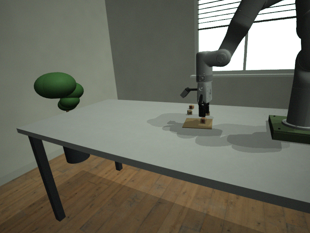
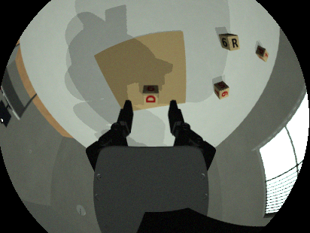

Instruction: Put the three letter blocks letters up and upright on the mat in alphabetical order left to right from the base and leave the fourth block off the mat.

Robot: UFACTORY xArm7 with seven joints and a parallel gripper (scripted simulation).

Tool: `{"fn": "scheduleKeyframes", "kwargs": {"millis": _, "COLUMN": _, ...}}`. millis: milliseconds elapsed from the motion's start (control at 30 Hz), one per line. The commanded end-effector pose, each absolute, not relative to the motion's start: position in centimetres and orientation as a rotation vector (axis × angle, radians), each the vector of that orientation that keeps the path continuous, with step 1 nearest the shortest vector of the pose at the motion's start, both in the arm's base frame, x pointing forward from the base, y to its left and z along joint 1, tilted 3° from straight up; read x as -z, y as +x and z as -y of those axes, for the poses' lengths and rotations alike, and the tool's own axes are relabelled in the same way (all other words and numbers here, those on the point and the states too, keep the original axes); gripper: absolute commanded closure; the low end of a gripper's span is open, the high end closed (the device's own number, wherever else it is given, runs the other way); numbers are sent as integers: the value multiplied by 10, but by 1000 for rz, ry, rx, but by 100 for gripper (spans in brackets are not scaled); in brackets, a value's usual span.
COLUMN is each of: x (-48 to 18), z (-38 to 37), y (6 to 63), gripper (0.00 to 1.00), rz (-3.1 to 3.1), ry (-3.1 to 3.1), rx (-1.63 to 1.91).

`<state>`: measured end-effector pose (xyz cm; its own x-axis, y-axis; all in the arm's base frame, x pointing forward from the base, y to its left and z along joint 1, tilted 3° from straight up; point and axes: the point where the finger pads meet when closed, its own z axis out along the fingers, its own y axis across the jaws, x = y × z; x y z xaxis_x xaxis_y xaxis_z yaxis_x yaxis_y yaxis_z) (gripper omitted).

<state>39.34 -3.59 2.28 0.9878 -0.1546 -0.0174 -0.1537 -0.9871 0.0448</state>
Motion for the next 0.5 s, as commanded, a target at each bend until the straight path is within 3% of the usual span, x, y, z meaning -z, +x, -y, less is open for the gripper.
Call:
{"fn": "scheduleKeyframes", "kwargs": {"millis": 0, "x": -20, "z": 36, "y": 395, "gripper": 37, "rz": 239, "ry": 3089, "rx": 26}}
{"fn": "scheduleKeyframes", "kwargs": {"millis": 467, "x": -15, "z": 36, "y": 395, "gripper": 37, "rz": 239, "ry": 3089, "rx": 26}}
